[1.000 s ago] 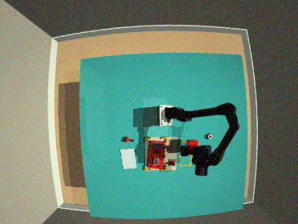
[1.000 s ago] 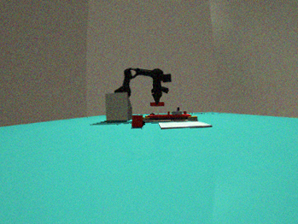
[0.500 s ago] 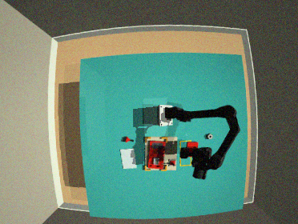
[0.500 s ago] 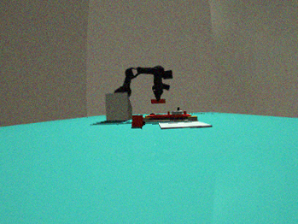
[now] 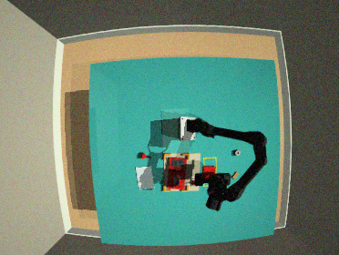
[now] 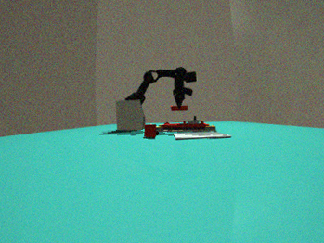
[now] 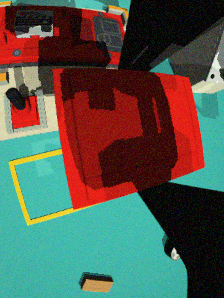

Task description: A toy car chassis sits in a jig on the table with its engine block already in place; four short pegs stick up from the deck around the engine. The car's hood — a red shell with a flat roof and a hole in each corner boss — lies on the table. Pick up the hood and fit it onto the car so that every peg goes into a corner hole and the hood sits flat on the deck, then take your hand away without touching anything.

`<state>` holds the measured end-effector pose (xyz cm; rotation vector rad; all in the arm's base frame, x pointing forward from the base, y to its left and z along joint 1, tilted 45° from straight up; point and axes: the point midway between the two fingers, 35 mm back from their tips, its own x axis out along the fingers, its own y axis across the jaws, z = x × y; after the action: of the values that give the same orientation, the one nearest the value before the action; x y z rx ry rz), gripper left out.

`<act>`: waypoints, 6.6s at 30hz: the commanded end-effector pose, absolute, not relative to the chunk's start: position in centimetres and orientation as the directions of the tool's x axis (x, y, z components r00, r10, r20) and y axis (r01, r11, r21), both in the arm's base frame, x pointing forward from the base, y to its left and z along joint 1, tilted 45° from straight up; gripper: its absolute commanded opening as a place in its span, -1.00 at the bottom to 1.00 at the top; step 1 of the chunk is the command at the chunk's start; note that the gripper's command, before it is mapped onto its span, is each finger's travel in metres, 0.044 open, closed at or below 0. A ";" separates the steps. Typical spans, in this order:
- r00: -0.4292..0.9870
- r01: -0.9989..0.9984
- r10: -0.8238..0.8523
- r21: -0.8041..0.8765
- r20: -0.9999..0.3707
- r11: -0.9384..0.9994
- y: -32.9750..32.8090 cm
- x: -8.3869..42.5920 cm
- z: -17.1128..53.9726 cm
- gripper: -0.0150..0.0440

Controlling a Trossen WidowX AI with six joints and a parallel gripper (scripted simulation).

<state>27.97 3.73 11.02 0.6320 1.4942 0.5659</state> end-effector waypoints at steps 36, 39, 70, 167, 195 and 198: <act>0.021 0.071 0.703 0.702 -0.711 0.708 -7.7 34.0 0.2 -0.49; 0.021 0.071 0.706 0.705 -0.708 0.705 -8.5 34.1 -0.8 -0.49; 0.022 0.071 0.709 0.709 -0.705 0.702 -5.5 34.2 -5.0 -0.49; 0.026 0.070 0.707 0.707 -0.707 0.704 -4.6 34.2 -6.0 -0.49; 0.028 0.070 0.706 0.706 -0.708 0.705 -5.1 34.2 -5.4 -0.49; 0.030 0.071 0.706 0.706 -0.708 0.705 -5.1 34.2 -5.4 -0.49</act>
<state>34.19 -5.13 -5.40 0.6775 1.4818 0.5529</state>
